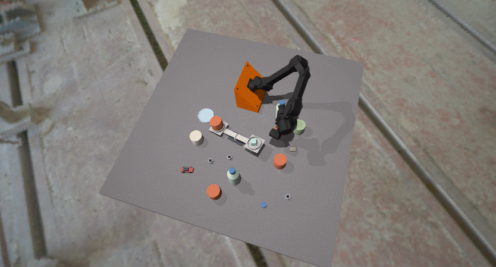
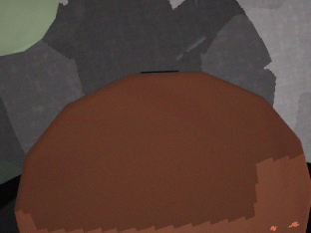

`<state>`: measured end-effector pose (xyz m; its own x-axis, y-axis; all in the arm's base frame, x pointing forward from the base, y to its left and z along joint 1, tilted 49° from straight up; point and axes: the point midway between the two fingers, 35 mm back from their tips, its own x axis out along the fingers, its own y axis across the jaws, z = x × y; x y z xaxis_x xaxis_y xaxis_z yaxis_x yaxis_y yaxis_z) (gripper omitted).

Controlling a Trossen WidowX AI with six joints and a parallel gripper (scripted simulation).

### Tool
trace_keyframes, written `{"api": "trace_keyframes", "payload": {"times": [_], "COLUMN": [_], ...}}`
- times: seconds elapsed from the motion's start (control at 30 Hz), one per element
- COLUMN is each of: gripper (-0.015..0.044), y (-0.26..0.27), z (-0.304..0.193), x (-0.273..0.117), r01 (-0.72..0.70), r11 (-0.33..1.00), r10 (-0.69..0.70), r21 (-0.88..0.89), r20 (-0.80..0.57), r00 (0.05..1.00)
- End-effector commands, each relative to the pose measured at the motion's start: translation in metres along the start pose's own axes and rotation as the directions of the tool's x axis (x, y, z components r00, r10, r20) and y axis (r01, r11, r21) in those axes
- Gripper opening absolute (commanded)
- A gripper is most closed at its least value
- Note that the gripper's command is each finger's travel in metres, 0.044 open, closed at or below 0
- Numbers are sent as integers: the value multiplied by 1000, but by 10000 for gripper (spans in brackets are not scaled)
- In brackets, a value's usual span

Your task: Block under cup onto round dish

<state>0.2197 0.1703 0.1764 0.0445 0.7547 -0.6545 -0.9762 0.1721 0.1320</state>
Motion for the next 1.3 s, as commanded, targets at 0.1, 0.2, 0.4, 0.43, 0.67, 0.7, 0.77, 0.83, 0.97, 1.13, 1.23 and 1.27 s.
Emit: {"api": "trace_keyframes", "payload": {"times": [0.1,0.2,0.4,0.43,0.67,0.7,0.77,0.83,0.97,1.13,1.23,1.27], "gripper": [0,0,0,0,26,52,105,157,263,394,440,440], "y": [1,1,0,0,0,0,0,0,0,0,-1,-1], "z": [0,0,0,0,1,1,1,1,1,1,0,0], "x": [18,20,27,29,34,34,34,34,34,34,21,12], "r01": [2,2,2,2,1,1,1,1,1,1,1,2], "r11": [1000,1000,1000,1000,1000,1000,1000,1000,1000,1000,1000,1000], "r10": [-2,-2,-2,-2,-1,-1,-1,-1,-1,-1,-1,-2], "r21": [4,4,4,4,2,2,2,2,2,2,2,2], "r20": [1,1,1,1,5,5,5,5,5,5,1,-2], "r00": [1000,1000,1000,1000,1000,1000,1000,1000,1000,1000,1000,1000]}}
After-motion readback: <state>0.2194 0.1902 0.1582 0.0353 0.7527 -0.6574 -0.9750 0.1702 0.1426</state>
